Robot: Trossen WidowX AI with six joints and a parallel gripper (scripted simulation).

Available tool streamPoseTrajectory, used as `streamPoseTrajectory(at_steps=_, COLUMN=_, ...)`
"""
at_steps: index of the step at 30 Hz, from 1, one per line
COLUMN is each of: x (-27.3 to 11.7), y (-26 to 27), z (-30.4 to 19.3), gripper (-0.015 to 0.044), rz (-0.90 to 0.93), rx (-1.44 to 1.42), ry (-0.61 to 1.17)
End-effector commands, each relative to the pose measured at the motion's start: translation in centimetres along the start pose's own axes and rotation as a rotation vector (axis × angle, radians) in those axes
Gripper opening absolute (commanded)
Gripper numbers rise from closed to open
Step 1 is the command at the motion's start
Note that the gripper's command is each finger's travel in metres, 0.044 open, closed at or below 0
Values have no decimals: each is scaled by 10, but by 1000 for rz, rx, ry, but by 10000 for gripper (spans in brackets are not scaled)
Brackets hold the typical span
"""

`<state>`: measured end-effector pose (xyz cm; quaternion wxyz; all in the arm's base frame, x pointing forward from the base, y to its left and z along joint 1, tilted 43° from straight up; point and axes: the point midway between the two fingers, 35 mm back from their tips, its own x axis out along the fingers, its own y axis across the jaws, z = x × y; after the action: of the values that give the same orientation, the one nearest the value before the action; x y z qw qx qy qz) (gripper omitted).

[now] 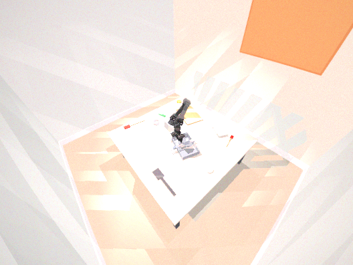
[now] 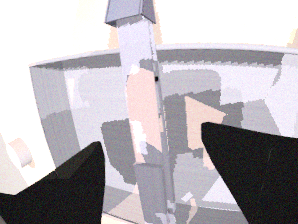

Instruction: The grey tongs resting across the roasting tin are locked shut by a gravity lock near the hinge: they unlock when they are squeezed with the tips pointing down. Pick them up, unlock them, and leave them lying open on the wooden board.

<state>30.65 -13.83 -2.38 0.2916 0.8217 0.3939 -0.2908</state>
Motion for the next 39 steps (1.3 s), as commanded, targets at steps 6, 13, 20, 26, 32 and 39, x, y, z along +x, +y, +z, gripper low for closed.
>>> streamPoseTrajectory(at_steps=6, x=15, y=2, z=1, gripper=260, rz=0, rx=4, ry=2)
streamPoseTrajectory(at_steps=13, x=27, y=3, z=1, gripper=260, rz=0, rx=3, ry=2)
streamPoseTrajectory(at_steps=20, x=38, y=3, z=1, gripper=260, rz=0, rx=3, ry=2)
streamPoseTrajectory(at_steps=26, x=48, y=3, z=1, gripper=260, rz=0, rx=3, ry=3)
streamPoseTrajectory(at_steps=32, x=58, y=2, z=0, gripper=260, rz=1, rx=3, ry=4)
streamPoseTrajectory(at_steps=39, x=69, y=1, z=-1, gripper=260, rz=1, rx=3, ry=5)
